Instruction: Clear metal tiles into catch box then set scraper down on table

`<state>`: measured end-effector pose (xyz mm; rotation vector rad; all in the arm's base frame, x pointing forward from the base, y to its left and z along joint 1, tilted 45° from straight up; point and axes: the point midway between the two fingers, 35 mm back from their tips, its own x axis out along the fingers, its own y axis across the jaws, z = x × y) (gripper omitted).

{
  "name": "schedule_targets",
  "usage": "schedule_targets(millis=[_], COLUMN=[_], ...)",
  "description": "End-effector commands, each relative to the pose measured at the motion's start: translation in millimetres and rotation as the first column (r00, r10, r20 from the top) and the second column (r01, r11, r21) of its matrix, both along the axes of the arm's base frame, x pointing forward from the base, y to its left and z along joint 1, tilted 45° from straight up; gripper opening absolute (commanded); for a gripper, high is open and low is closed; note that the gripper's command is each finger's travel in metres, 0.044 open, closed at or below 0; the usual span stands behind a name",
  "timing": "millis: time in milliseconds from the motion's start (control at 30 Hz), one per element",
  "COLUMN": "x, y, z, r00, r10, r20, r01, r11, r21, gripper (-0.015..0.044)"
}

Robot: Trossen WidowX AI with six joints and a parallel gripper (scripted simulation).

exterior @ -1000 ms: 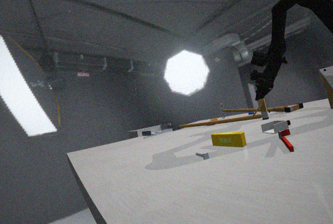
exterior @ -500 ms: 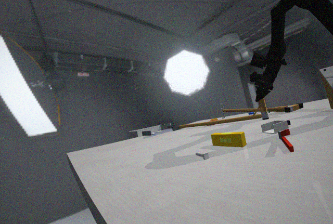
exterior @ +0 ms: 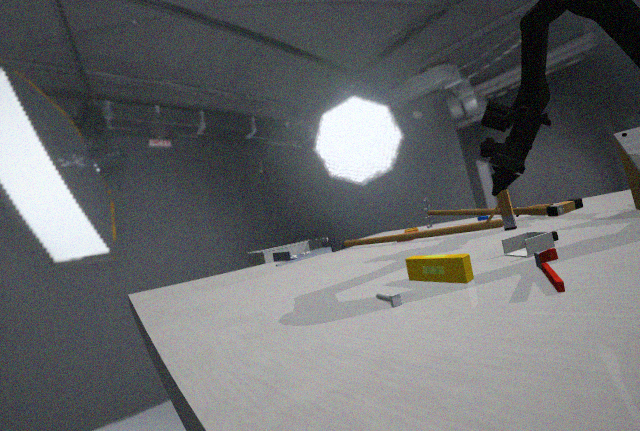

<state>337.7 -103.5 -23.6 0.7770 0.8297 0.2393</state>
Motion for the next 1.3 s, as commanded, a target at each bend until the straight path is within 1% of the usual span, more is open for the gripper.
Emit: schedule_targets(millis=[0,1267], x=[-0.1,3.8], y=[-0.9,29.6], z=[1.0,35.0], r00=[1.0,1.0], r10=[0.002,0.006], r20=[0.002,-0.003], r01=[-0.002,-0.006], r11=[1.0,1.0], r21=[0.001,-0.001], gripper=[0.0,0.0])
